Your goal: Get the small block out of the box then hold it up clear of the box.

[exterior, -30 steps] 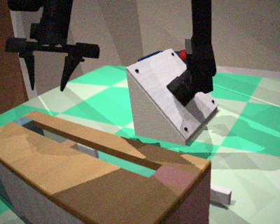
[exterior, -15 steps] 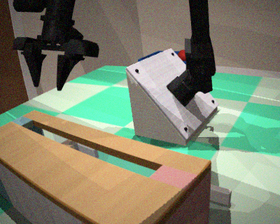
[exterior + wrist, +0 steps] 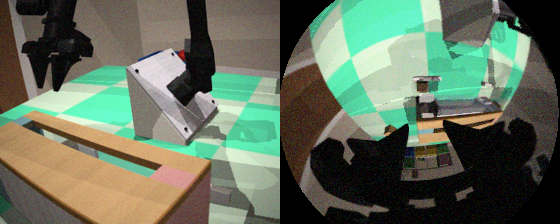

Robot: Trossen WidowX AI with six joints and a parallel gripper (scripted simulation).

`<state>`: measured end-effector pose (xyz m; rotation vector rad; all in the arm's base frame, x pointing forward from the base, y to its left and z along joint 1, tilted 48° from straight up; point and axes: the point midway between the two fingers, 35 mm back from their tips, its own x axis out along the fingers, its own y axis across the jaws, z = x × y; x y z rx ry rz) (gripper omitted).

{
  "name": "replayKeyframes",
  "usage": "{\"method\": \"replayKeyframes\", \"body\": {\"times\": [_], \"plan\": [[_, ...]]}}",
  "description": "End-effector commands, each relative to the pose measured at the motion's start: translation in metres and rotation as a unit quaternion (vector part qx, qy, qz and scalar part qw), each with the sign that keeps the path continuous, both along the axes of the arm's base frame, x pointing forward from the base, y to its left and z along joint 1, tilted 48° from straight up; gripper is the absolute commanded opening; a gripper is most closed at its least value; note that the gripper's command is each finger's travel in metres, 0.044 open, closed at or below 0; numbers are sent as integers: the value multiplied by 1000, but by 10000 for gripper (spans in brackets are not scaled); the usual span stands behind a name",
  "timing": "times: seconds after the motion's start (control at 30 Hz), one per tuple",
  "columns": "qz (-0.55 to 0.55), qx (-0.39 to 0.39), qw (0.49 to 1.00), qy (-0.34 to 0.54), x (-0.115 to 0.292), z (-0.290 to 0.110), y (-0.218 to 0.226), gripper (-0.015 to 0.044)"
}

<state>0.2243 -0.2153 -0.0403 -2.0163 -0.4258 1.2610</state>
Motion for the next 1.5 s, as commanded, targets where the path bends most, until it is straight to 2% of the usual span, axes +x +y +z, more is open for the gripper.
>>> {"method": "replayKeyframes", "body": {"times": [0.0, 0.1, 0.2, 1.47], "plan": [[-4, 7, 1000, 3, 5, -17, 16, 285], [-4, 8, 1000, 2, 12, -49, 52, 285], [-4, 9, 1000, 1, 13, -62, 70, 285], [-4, 10, 1000, 1, 16, -95, 106, 285]]}}
